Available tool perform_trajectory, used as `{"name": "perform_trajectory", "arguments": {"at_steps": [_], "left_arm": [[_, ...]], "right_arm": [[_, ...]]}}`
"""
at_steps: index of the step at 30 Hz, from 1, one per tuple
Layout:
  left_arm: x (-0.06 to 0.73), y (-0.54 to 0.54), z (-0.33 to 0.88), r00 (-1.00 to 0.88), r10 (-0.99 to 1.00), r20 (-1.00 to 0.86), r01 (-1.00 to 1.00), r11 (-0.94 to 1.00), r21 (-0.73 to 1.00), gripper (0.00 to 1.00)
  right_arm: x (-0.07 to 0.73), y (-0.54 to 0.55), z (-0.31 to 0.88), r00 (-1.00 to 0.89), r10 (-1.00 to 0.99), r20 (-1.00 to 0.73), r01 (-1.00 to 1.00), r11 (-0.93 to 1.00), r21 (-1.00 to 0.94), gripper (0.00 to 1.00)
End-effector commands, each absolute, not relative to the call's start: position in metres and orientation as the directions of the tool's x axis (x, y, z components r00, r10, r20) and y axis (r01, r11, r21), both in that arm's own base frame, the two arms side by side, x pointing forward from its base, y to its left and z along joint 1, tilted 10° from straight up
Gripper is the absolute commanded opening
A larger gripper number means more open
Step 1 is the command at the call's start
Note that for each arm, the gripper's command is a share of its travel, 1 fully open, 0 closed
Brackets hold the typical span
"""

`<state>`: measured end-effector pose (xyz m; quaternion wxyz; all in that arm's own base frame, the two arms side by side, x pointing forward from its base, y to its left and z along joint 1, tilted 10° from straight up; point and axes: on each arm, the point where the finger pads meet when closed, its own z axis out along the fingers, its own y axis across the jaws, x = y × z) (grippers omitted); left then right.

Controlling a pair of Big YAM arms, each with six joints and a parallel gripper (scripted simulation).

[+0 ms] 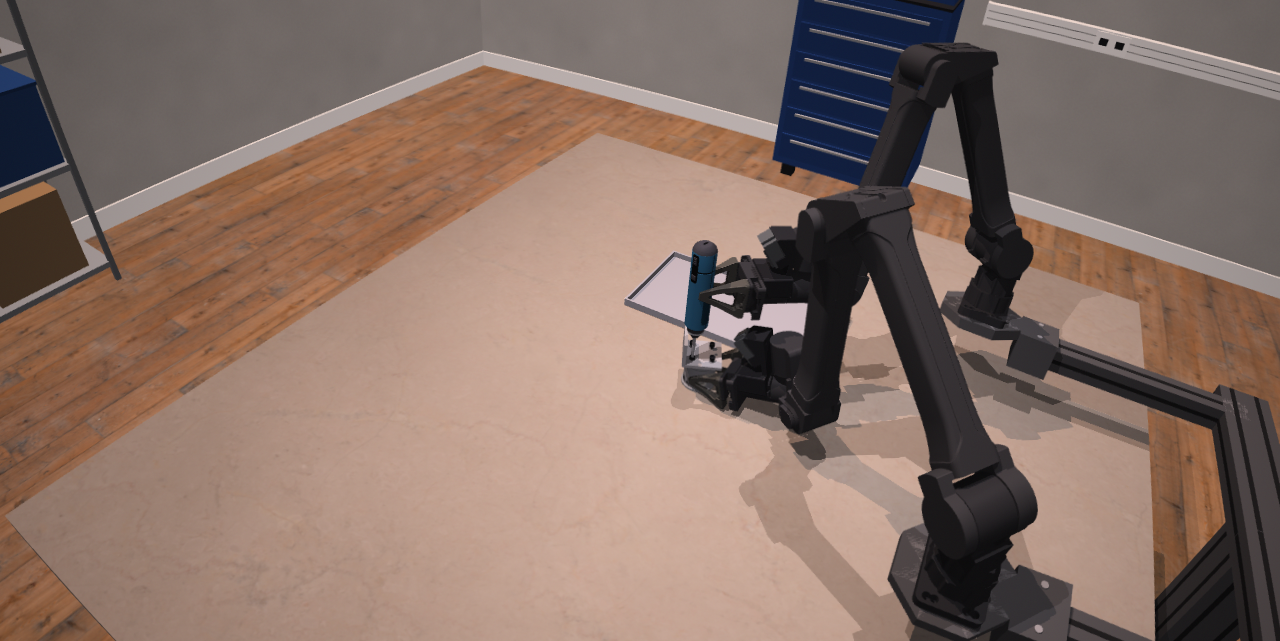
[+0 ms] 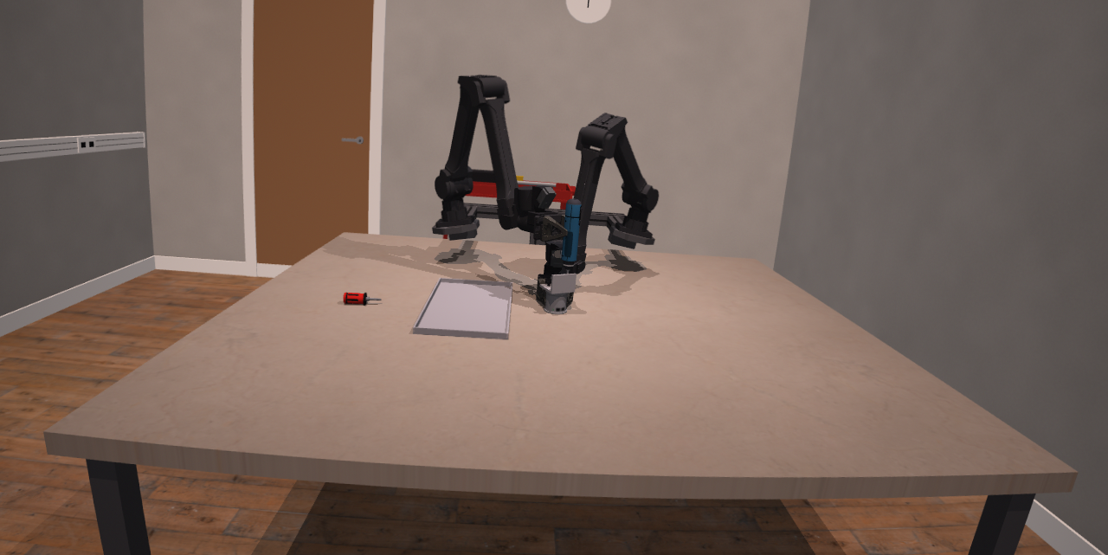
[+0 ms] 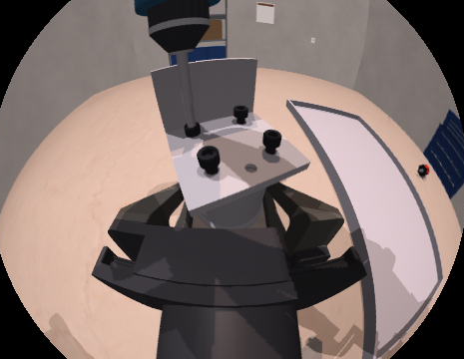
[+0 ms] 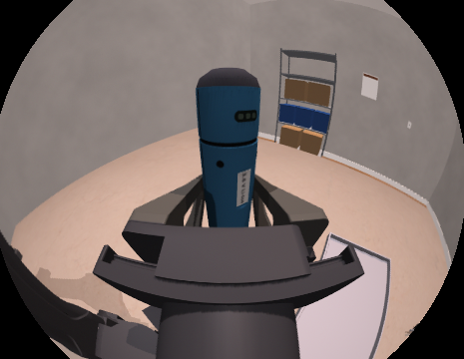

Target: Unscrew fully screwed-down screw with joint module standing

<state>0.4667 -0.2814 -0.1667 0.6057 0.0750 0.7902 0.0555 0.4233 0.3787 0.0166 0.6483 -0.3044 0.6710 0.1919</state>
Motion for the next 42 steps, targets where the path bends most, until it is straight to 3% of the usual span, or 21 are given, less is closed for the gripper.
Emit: {"name": "perform_trajectory", "arguments": {"at_steps": [1,42], "left_arm": [[0.471,-0.286,-0.162,-0.242,0.177,-0.954,0.05,0.984,0.17,0.59],[0.471,-0.286,-0.162,-0.242,0.177,-0.954,0.05,0.984,0.17,0.59]], "right_arm": [[0.439,0.388,0.043,0.096,-0.115,-0.989,-0.645,0.749,-0.15,0.42],[0.438,0.387,0.04,0.119,-0.096,-0.988,-0.645,0.749,-0.15,0.42]]}}
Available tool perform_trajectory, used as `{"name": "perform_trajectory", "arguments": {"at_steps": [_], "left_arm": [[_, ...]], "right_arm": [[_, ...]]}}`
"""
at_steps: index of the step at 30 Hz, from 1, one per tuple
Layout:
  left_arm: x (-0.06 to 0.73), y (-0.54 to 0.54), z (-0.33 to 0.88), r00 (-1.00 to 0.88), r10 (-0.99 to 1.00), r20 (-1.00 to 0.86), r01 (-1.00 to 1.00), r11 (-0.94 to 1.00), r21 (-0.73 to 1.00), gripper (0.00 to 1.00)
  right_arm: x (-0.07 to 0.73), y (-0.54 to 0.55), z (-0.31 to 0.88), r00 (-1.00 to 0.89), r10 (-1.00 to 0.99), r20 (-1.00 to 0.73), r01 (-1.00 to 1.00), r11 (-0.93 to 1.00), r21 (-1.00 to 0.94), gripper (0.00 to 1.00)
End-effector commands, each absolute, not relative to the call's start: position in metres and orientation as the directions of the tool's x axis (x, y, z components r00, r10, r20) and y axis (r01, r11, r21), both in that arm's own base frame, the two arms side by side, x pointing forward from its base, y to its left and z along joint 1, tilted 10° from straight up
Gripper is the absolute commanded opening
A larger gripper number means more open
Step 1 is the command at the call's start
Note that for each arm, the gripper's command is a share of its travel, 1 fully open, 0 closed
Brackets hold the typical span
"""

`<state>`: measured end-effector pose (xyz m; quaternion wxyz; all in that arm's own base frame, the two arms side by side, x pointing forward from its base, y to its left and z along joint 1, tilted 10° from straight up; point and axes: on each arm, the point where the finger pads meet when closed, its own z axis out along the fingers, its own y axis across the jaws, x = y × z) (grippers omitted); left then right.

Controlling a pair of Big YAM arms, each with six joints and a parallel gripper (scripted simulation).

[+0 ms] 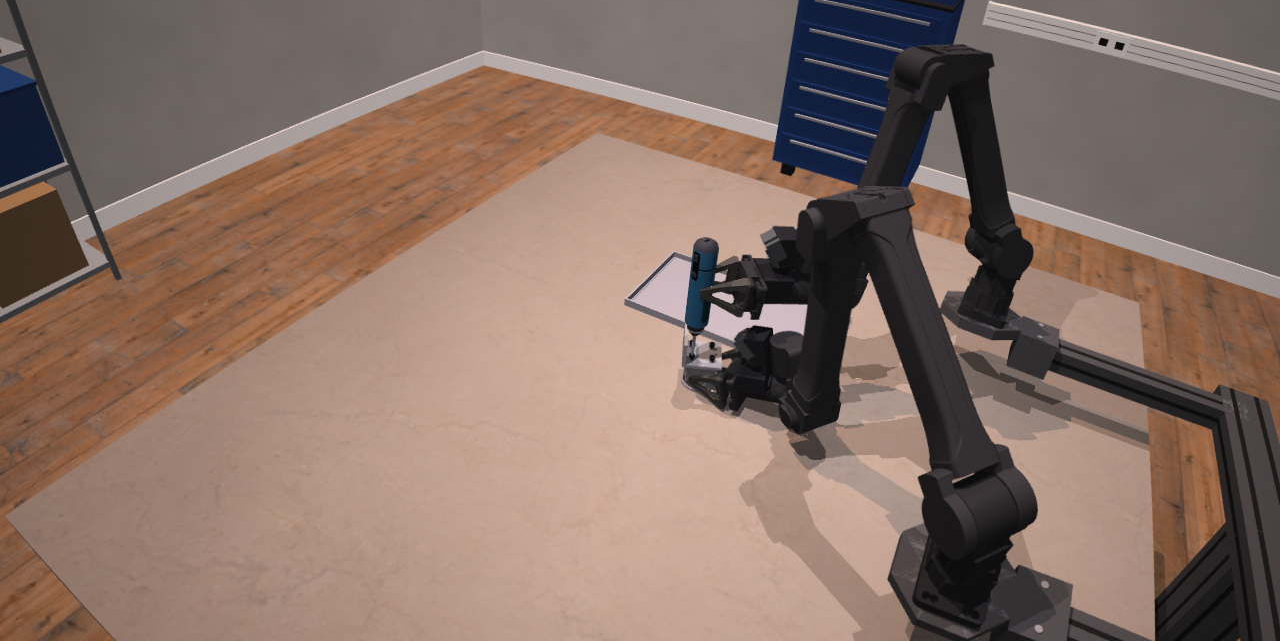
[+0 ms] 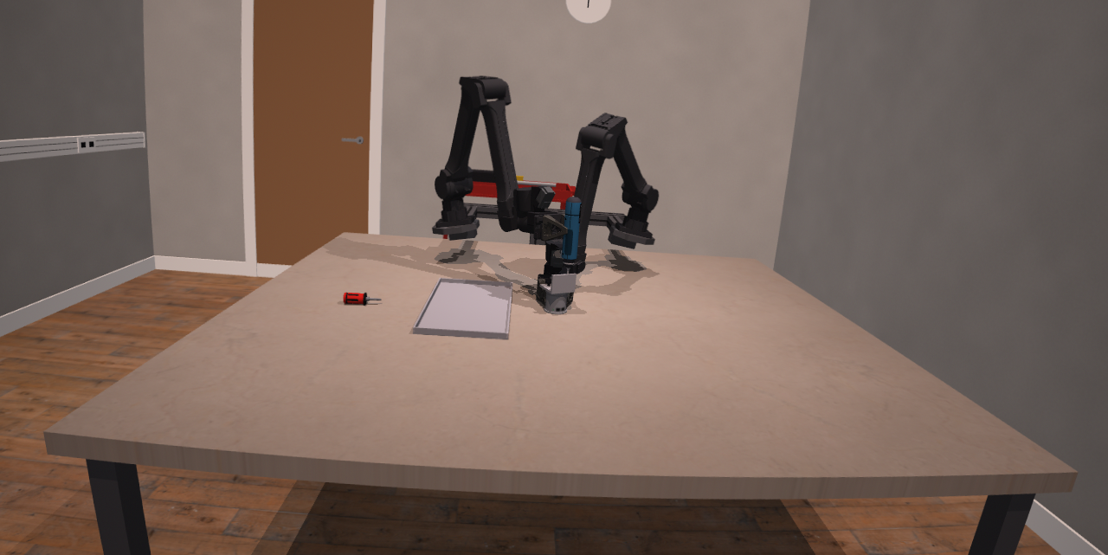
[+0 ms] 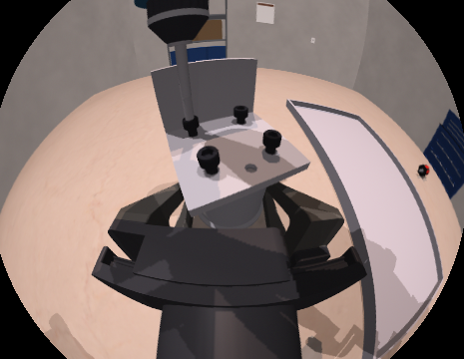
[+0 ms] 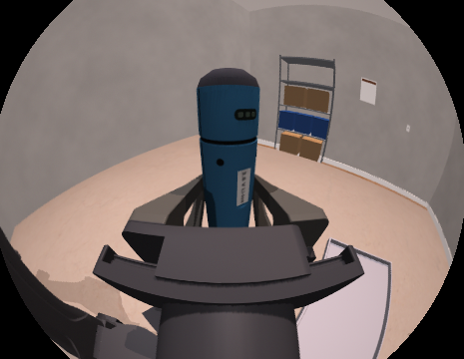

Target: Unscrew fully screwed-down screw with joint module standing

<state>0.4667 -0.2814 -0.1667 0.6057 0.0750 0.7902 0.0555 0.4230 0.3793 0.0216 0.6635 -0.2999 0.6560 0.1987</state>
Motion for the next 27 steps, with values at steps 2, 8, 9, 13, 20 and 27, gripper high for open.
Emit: {"name": "perform_trajectory", "arguments": {"at_steps": [2,8,9,13,20,27], "left_arm": [[0.471,-0.286,-0.162,-0.242,0.177,-0.954,0.05,0.984,0.17,0.59],[0.471,-0.286,-0.162,-0.242,0.177,-0.954,0.05,0.984,0.17,0.59],[0.471,-0.286,-0.162,-0.242,0.177,-0.954,0.05,0.984,0.17,0.59],[0.471,-0.286,-0.162,-0.242,0.177,-0.954,0.05,0.984,0.17,0.59],[0.471,-0.286,-0.162,-0.242,0.177,-0.954,0.05,0.984,0.17,0.59],[0.471,-0.286,-0.162,-0.242,0.177,-0.954,0.05,0.984,0.17,0.59]], "right_arm": [[0.438,0.387,0.038,0.117,-0.098,-0.988,-0.646,0.748,-0.15,0.42],[0.438,0.387,0.036,0.118,-0.098,-0.988,-0.646,0.748,-0.151,0.42],[0.438,0.387,0.036,0.119,-0.097,-0.988,-0.646,0.748,-0.151,0.42],[0.439,0.388,0.042,0.124,-0.092,-0.988,-0.645,0.749,-0.151,0.42],[0.438,0.392,0.053,0.123,-0.089,-0.988,-0.65,0.745,-0.149,0.42],[0.435,0.396,0.062,0.136,-0.077,-0.988,-0.652,0.744,-0.148,0.42]]}}
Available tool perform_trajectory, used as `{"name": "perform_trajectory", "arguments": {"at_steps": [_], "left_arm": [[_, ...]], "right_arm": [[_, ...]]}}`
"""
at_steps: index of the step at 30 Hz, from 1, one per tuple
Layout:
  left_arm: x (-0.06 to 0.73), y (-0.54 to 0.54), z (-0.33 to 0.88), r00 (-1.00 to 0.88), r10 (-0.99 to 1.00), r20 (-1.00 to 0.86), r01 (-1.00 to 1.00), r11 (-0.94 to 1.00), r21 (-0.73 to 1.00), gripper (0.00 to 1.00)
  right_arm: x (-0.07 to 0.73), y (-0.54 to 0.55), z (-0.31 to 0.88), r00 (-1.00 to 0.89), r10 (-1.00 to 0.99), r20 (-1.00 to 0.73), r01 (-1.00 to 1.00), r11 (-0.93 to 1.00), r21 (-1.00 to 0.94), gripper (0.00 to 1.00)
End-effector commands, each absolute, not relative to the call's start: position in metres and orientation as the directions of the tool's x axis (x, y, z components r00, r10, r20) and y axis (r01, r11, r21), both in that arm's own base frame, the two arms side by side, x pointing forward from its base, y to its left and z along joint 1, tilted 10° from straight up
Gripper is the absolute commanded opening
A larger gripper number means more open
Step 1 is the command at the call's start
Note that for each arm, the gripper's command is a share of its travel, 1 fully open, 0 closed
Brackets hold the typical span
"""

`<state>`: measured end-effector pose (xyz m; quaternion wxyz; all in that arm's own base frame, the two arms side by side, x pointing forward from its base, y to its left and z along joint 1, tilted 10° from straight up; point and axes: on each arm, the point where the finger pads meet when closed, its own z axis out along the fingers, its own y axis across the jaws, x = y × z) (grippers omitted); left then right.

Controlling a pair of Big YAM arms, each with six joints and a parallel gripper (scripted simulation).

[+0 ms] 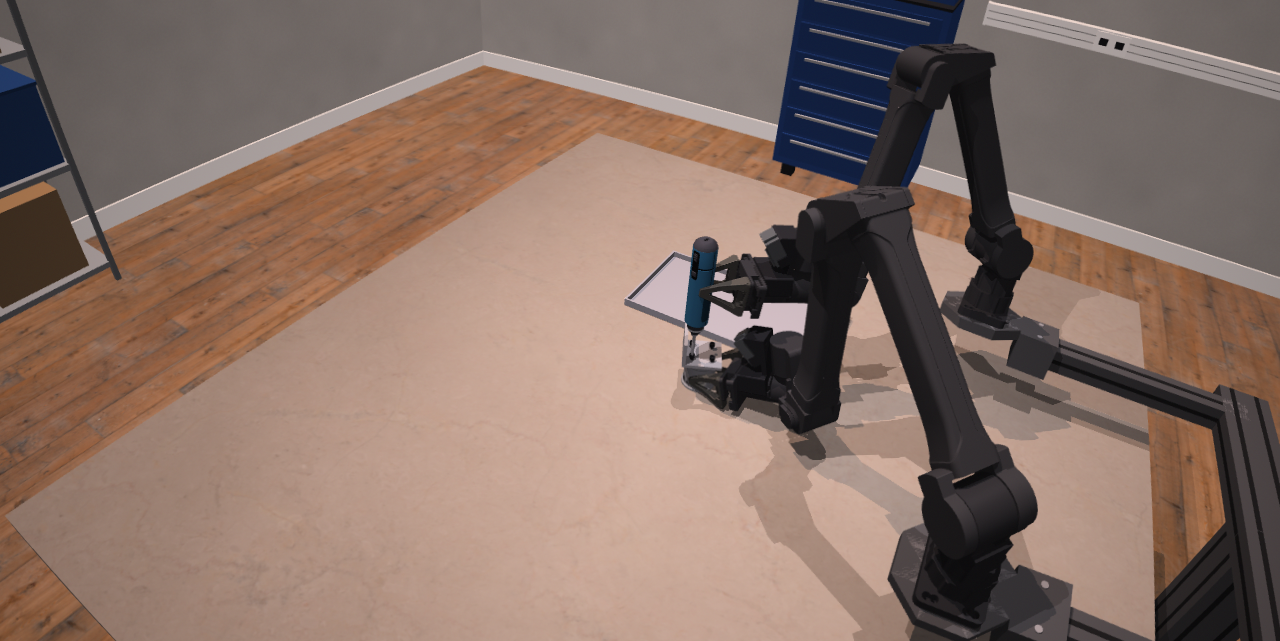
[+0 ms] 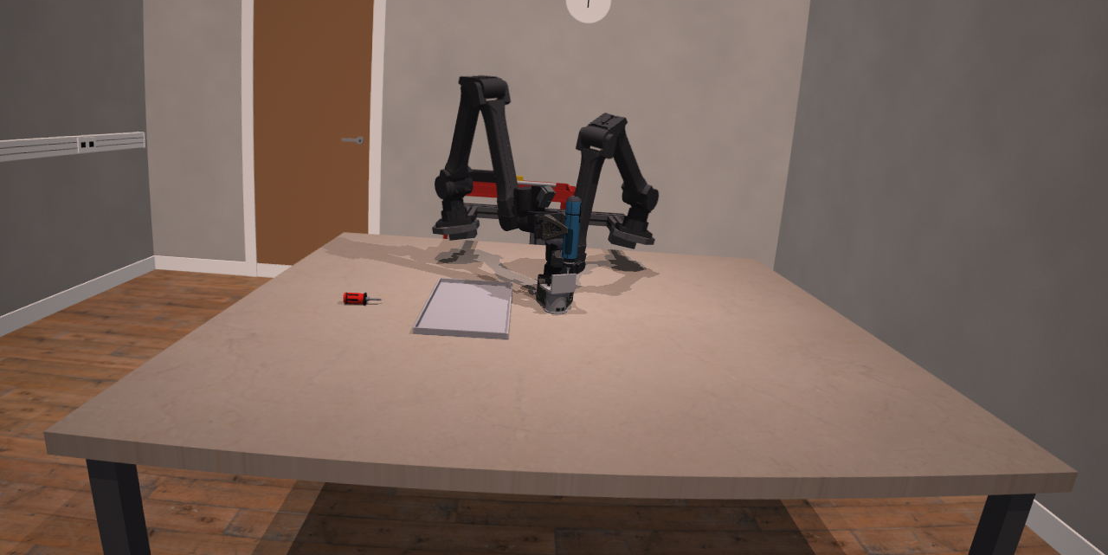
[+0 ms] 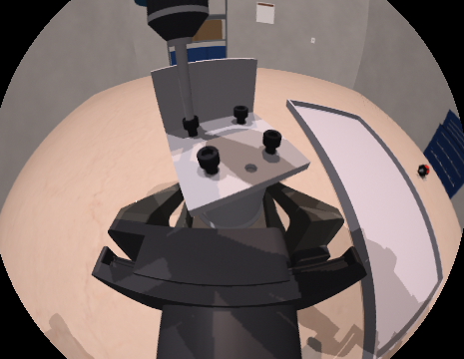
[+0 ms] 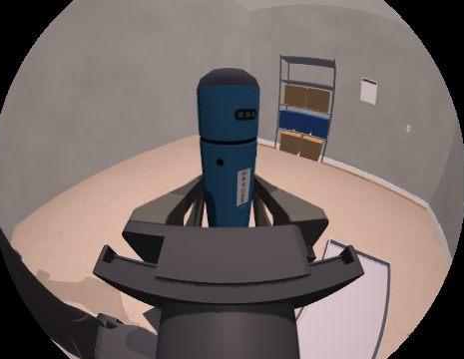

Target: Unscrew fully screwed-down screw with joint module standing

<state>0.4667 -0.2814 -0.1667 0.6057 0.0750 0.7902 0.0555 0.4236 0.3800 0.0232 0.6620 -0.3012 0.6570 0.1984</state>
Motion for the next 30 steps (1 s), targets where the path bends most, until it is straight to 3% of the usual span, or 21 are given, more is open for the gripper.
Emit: {"name": "perform_trajectory", "arguments": {"at_steps": [1,30], "left_arm": [[0.471,-0.286,-0.162,-0.242,0.177,-0.954,0.05,0.984,0.17,0.59],[0.471,-0.286,-0.162,-0.242,0.177,-0.954,0.05,0.984,0.17,0.59]], "right_arm": [[0.435,0.396,0.063,0.14,-0.074,-0.987,-0.651,0.744,-0.148,0.42],[0.429,0.398,0.074,0.144,-0.067,-0.987,-0.657,0.74,-0.146,0.42]]}}
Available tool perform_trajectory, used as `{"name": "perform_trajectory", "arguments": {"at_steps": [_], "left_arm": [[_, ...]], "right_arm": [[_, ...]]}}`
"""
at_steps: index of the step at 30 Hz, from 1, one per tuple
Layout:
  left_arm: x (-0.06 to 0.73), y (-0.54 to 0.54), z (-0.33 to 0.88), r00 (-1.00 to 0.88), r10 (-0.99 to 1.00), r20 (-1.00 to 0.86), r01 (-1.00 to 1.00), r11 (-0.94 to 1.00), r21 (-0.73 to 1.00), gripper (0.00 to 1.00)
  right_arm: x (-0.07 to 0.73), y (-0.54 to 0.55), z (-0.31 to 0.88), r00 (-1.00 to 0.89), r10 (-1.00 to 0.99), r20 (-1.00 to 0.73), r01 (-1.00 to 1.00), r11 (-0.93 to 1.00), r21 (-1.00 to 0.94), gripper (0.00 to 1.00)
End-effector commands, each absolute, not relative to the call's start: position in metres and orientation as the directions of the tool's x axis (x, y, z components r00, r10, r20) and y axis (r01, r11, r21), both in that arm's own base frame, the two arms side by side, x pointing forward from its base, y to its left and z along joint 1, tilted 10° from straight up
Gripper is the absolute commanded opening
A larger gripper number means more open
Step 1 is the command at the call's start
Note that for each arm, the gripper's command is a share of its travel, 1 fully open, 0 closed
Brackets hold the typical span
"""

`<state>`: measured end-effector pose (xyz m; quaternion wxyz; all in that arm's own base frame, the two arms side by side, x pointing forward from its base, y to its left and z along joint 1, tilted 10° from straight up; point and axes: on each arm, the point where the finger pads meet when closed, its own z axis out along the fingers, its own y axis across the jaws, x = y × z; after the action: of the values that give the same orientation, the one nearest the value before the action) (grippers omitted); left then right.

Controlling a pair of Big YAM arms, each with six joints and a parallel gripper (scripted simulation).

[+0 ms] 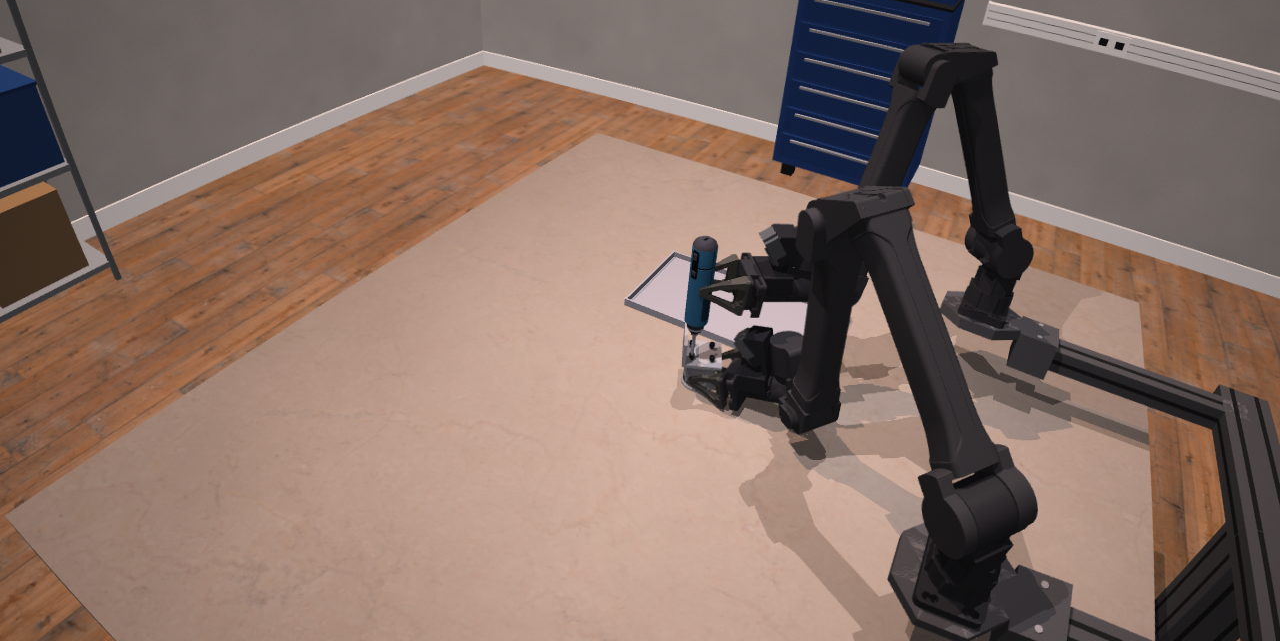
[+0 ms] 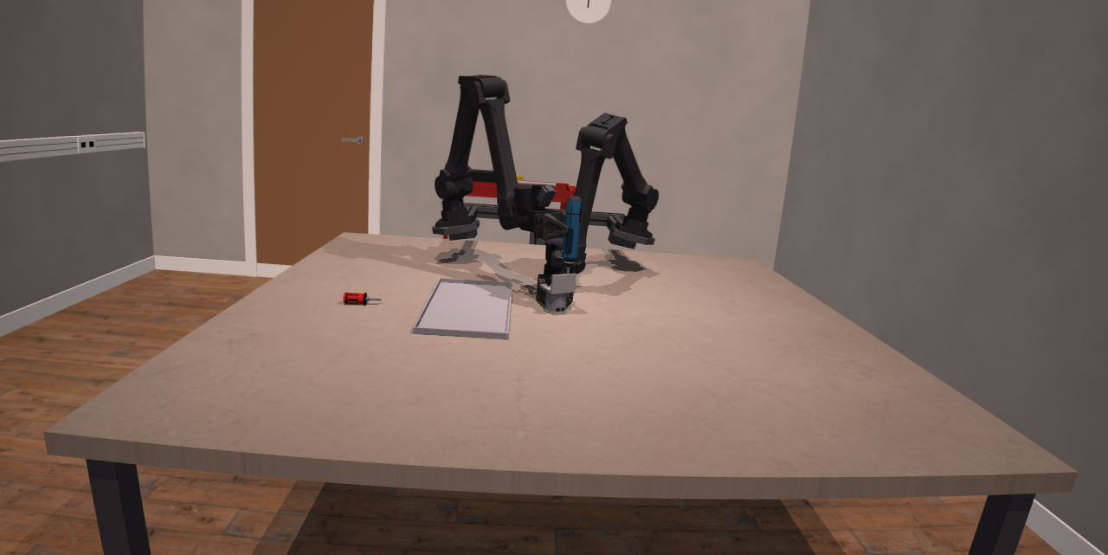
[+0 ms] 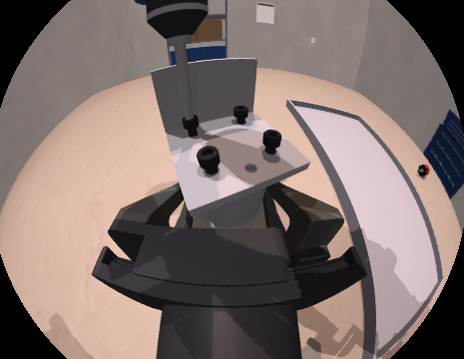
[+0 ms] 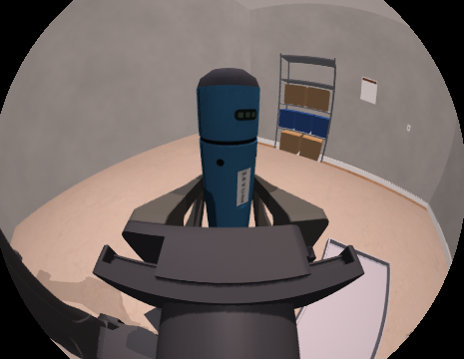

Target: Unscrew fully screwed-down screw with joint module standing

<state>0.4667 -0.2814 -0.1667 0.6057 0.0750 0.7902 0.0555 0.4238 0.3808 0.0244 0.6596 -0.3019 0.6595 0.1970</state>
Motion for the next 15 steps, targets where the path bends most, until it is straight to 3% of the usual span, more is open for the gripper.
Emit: {"name": "perform_trajectory", "arguments": {"at_steps": [1,15], "left_arm": [[0.4706,-0.2858,-0.1619,-0.242,0.177,-0.954,0.05,0.984,0.17,0.59],[0.4706,-0.2858,-0.1619,-0.242,0.177,-0.954,0.05,0.984,0.17,0.59]], "right_arm": [[0.4281,0.3977,0.0738,0.143,-0.068,-0.987,-0.657,0.739,-0.146,0.42],[0.4274,0.3966,0.0766,0.145,-0.064,-0.987,-0.656,0.74,-0.144,0.42]]}}
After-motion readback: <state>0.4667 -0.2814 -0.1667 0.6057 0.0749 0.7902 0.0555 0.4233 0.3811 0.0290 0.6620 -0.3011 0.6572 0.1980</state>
